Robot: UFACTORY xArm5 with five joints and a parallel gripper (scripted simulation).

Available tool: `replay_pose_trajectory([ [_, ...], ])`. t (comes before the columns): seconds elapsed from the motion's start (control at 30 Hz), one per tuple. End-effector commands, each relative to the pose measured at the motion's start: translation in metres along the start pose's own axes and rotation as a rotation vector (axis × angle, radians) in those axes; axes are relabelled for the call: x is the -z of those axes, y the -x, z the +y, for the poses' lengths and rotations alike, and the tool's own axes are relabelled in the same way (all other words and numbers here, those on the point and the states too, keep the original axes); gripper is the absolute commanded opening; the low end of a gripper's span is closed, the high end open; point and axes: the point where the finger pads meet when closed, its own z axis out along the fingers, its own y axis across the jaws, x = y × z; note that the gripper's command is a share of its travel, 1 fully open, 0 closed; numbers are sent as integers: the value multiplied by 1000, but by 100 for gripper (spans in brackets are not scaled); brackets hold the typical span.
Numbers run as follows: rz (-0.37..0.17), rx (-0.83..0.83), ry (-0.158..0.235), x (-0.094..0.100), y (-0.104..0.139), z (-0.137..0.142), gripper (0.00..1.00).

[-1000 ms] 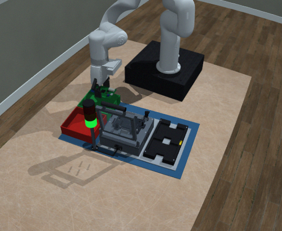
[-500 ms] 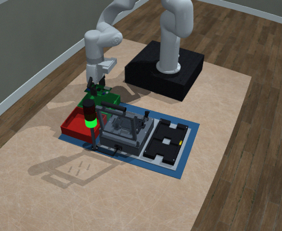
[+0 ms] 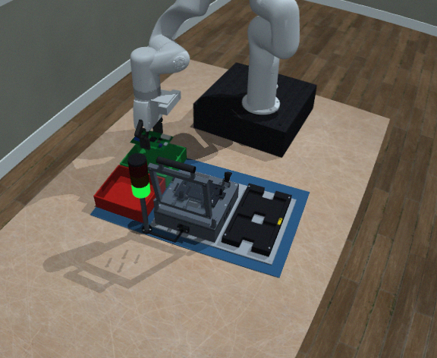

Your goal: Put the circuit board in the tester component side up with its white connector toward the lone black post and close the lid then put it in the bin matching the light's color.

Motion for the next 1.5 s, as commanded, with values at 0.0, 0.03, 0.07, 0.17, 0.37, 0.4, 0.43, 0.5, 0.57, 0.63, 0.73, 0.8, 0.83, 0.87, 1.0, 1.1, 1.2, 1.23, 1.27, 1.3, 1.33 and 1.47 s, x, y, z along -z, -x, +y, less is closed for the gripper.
replay_pose_trajectory([
  [0.0, -2, 0, 3, -2, 1, 1, 79],
  [0.03, -2, 0, 3, -3, 1, 1, 79],
  [0.07, -2, 0, 3, -5, 1, 1, 79],
  [0.17, -2, 0, 3, -11, 1, 1, 79],
  [0.37, -2, 0, 3, -27, 1, 1, 79],
  [0.4, -2, 0, 3, -30, 1, 1, 79],
  [0.43, -2, 0, 3, -33, 1, 1, 79],
  [0.5, -2, 0, 3, -40, 1, 1, 79],
  [0.57, -2, 0, 3, -40, 1, 1, 79],
  [0.63, -2, 0, 3, -46, 1, 1, 79],
  [0.73, -2, 0, 3, -56, 2, 1, 79],
  [0.8, -2, 0, 3, -62, 2, 1, 79],
  [0.83, -2, 0, 3, -65, 2, 1, 79],
  [0.87, -2, 0, 3, -68, 2, 1, 79],
  [1.0, -2, 0, 3, -78, 2, 1, 79],
  [1.1, -2, 0, 3, -82, 2, 1, 79],
  [1.2, -2, 0, 3, -85, 2, 1, 79],
  [1.23, -2, 0, 3, -87, 2, 1, 79],
  [1.27, -2, 0, 3, -88, 2, 1, 79],
  [1.3, -2, 0, 3, -89, 2, 1, 79],
  [1.33, -2, 0, 3, -90, 2, 1, 79],
  [1.47, -2, 0, 3, -92, 2, 1, 79],
])
